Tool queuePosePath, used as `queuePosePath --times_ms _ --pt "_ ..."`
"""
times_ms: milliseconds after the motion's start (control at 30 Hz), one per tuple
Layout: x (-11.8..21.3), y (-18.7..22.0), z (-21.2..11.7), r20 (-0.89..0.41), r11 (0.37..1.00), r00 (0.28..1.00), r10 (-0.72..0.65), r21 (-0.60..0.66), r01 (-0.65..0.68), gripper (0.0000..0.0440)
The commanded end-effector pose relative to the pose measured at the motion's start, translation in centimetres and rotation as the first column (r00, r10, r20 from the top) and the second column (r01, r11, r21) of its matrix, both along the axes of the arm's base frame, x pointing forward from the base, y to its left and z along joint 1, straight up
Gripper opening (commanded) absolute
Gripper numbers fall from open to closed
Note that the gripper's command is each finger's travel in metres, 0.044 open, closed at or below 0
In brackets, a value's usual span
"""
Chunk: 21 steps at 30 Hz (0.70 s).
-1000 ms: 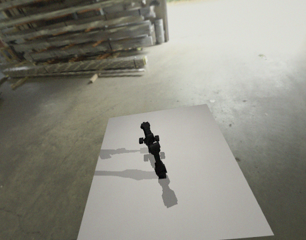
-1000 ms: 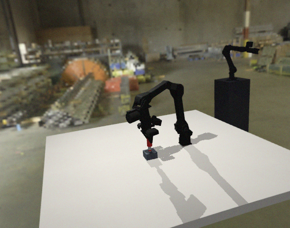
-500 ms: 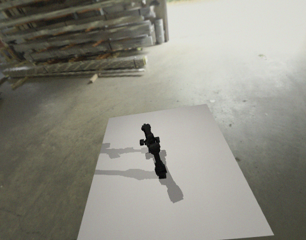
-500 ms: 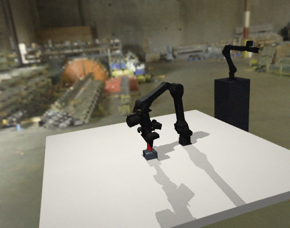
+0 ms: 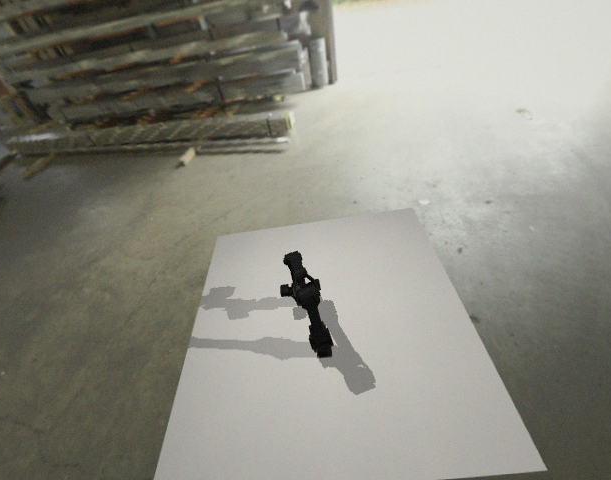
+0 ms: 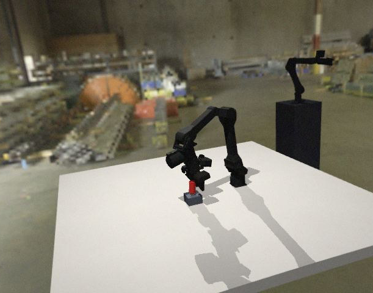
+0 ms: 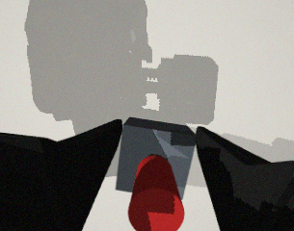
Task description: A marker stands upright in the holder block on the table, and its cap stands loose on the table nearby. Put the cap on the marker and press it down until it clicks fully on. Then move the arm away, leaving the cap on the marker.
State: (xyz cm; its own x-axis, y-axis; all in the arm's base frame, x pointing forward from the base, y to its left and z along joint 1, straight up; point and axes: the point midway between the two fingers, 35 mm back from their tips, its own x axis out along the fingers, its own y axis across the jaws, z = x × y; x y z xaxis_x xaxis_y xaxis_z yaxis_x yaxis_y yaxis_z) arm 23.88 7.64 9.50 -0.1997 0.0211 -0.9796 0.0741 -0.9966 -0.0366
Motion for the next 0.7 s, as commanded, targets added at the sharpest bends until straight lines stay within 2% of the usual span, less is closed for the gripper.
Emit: queuePosePath --times_ms 0,133,400,667 --pt "-0.4 0.1 0.1 0.005 1.0 1.0 0.01 0.013 -0.01 0.035" --pt "-0.5 0.2 0.2 0.028 1.0 0.999 0.015 0.027 -0.016 0.044" --pt "0.4 0.8 1.7 0.11 0.997 0.994 0.009 0.069 -0.016 0.044" --pt "1.4 1.2 4.5 0.188 0.994 0.982 0.016 0.107 -0.036 0.044"
